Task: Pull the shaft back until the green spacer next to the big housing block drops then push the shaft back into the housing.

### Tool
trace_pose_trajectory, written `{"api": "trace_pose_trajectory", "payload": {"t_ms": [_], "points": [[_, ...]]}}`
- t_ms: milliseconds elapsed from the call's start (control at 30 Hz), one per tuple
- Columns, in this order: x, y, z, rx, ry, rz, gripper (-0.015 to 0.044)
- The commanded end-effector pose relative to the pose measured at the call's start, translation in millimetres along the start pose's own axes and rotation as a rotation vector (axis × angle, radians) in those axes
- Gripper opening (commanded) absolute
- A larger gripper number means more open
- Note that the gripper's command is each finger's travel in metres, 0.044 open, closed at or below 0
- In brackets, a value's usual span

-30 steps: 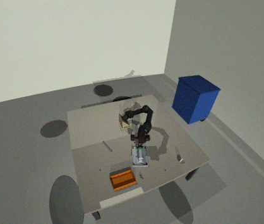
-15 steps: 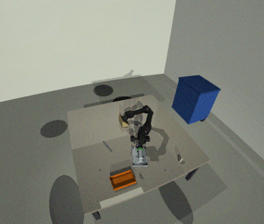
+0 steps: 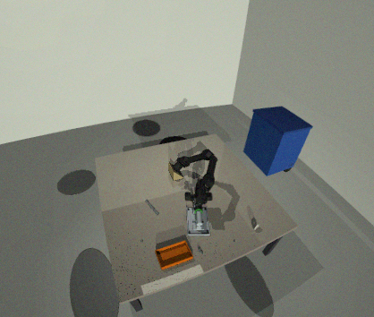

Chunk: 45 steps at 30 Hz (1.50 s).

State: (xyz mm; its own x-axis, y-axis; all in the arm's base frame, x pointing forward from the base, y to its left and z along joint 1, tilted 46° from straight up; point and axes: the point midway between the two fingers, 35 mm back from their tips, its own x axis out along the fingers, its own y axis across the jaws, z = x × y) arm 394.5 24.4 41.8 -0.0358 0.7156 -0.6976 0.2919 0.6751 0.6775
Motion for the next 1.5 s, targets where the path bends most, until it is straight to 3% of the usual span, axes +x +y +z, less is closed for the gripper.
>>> {"api": "trace_pose_trajectory", "payload": {"t_ms": [0,133,233,1467], "points": [[-0.2,0.0,0.0,0.0,0.0,0.0,0.0125],[-0.2,0.0,0.0,0.0,0.0,0.0,0.002],[-0.2,0.0,0.0,0.0,0.0,0.0,0.0],[0.1,-0.1,-16.8,0.008,-0.004,0.006,0.0]]}}
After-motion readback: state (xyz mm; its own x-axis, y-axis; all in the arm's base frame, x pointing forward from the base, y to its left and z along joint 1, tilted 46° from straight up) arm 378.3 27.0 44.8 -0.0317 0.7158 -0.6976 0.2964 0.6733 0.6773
